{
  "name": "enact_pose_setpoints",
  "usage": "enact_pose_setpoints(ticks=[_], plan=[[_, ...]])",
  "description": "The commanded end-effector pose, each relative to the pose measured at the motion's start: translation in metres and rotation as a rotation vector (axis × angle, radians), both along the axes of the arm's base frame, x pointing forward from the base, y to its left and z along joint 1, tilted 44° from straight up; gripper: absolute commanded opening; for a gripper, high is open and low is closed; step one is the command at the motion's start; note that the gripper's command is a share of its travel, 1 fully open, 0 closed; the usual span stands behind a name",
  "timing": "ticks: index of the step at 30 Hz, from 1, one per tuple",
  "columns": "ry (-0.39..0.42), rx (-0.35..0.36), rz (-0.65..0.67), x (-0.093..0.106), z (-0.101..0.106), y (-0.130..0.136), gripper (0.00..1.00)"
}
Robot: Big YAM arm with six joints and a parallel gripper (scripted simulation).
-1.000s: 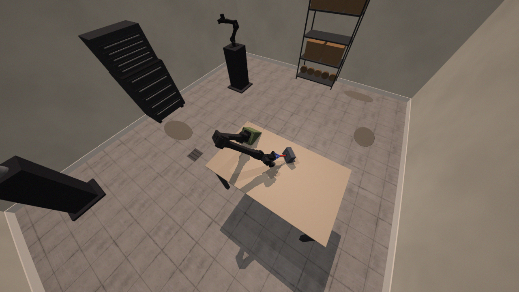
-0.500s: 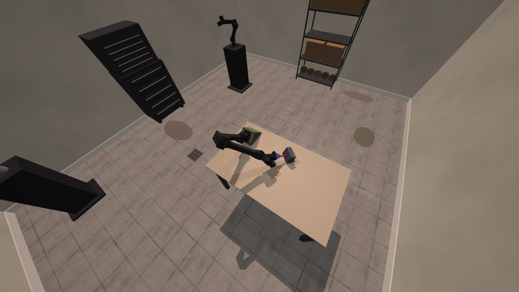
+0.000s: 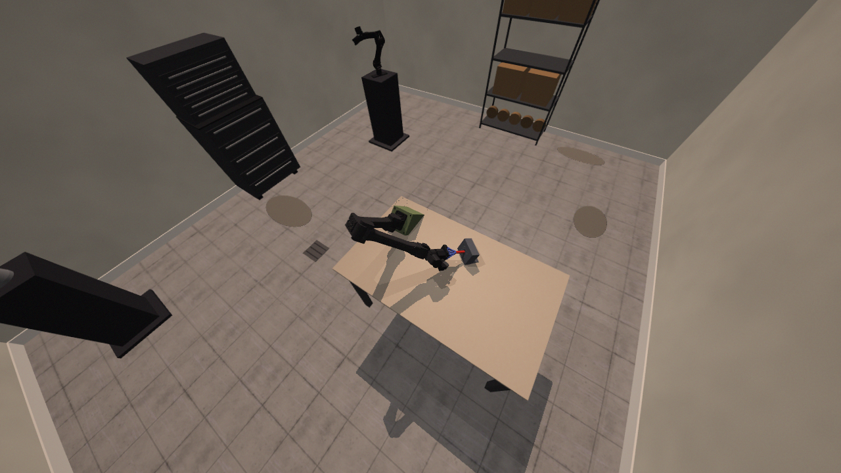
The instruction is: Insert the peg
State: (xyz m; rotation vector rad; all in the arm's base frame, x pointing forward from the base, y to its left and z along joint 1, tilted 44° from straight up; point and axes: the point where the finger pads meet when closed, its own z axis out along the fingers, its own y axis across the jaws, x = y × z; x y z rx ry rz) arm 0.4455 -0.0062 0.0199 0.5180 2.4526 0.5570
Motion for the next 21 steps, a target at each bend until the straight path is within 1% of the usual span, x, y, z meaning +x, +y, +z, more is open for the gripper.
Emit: enact_pose_setpoints(ticks=[1,21], plan=[[-0.053,-0.005,0.016,0.0249,0.0137,0.0073,0.0],[-0.053,-0.005,0.016,0.0316,0.0053,0.0108,0.0]])
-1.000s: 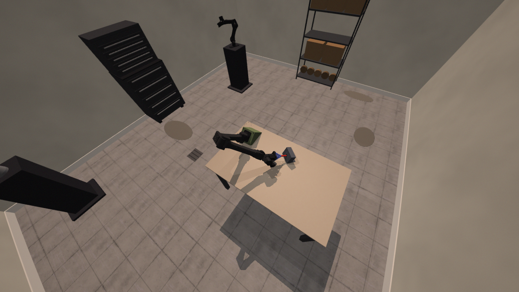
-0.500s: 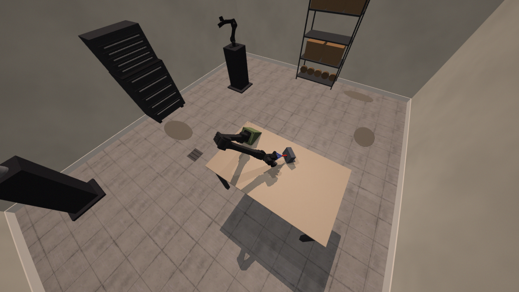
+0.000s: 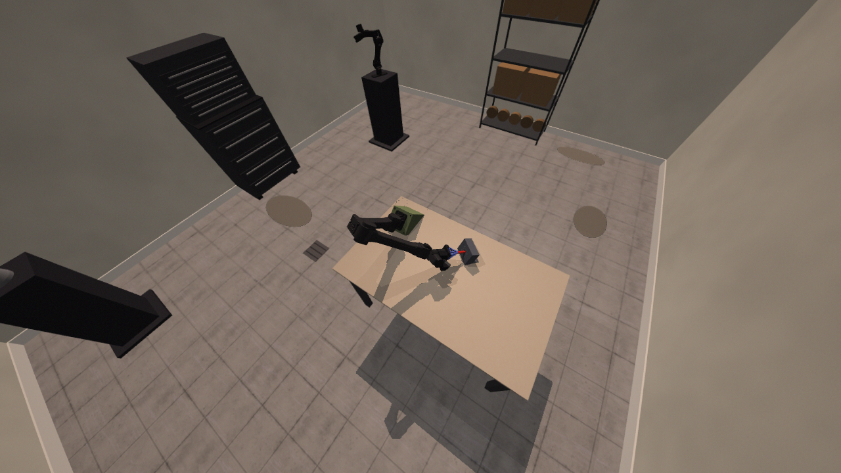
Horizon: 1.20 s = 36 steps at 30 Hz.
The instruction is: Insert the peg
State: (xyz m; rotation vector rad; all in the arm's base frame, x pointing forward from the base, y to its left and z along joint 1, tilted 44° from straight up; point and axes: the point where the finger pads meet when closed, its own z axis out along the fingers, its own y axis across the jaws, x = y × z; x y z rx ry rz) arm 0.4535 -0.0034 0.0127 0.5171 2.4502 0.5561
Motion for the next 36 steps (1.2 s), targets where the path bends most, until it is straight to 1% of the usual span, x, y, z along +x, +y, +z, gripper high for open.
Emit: enact_pose_setpoints(ticks=[1,27,28,36], plan=[[-0.051,-0.004,0.017,0.024,0.012,0.008,0.0],[-0.051,-0.004,0.017,0.032,0.001,0.013,0.0],[-0.006,-0.001,0.004,0.011,-0.009,0.006,0.0],[-0.006,-0.001,0.004,0.011,-0.009,0.006,0.0]])
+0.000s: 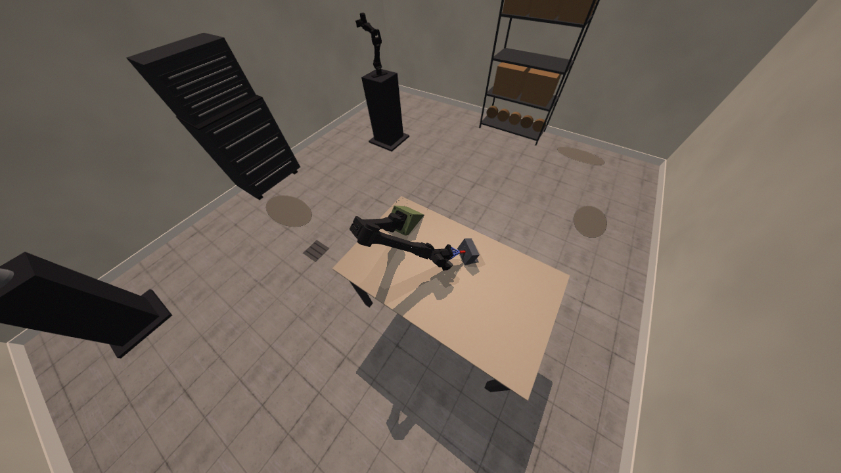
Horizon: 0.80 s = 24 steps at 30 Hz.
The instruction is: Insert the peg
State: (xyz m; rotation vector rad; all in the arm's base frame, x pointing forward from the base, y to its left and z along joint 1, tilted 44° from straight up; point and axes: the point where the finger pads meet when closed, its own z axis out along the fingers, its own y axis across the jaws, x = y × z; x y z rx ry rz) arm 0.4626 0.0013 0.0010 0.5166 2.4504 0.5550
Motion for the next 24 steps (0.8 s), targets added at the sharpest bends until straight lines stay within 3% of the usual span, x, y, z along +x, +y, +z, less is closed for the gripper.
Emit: enact_pose_setpoints(ticks=[1,6,8,11,24], plan=[[-0.006,0.0,0.004,0.002,0.002,0.002,0.11],[-0.006,0.0,0.004,0.002,0.002,0.002,0.68],[-0.006,0.0,0.004,0.002,0.002,0.002,0.68],[-0.006,0.0,0.004,0.002,0.002,0.002,1.0],[-0.005,-0.003,0.001,-0.013,0.013,-0.008,1.0]])
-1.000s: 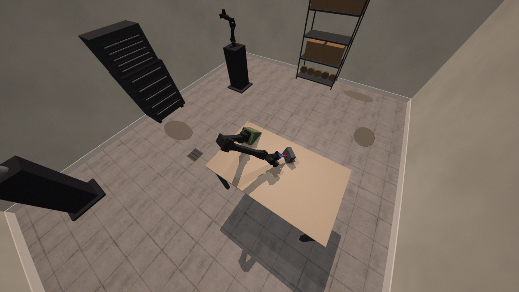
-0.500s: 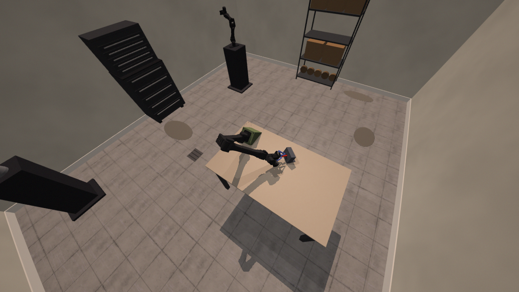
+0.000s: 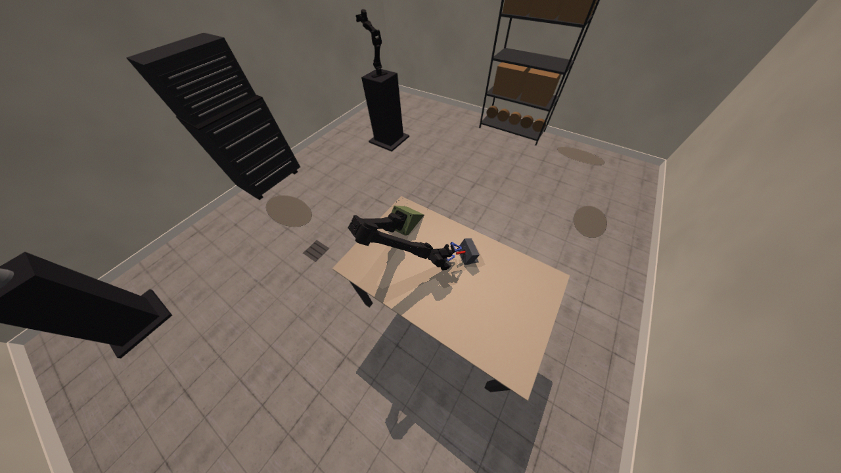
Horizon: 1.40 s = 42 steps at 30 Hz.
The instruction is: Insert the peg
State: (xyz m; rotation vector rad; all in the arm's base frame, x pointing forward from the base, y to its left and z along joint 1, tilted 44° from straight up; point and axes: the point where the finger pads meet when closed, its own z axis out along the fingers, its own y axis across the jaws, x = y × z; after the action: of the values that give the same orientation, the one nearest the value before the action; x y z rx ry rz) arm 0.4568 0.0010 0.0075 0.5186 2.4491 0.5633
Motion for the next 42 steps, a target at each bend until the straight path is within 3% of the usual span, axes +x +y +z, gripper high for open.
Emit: enact_pose_setpoints(ticks=[1,24,25,42], plan=[[-0.004,-0.009,0.0,-0.007,0.007,-0.008,1.0],[-0.038,-0.012,0.009,-0.05,0.055,-0.026,1.0],[-0.048,-0.01,0.014,-0.044,0.061,-0.022,1.0],[-0.055,-0.011,0.027,-0.05,0.086,-0.005,1.0]])
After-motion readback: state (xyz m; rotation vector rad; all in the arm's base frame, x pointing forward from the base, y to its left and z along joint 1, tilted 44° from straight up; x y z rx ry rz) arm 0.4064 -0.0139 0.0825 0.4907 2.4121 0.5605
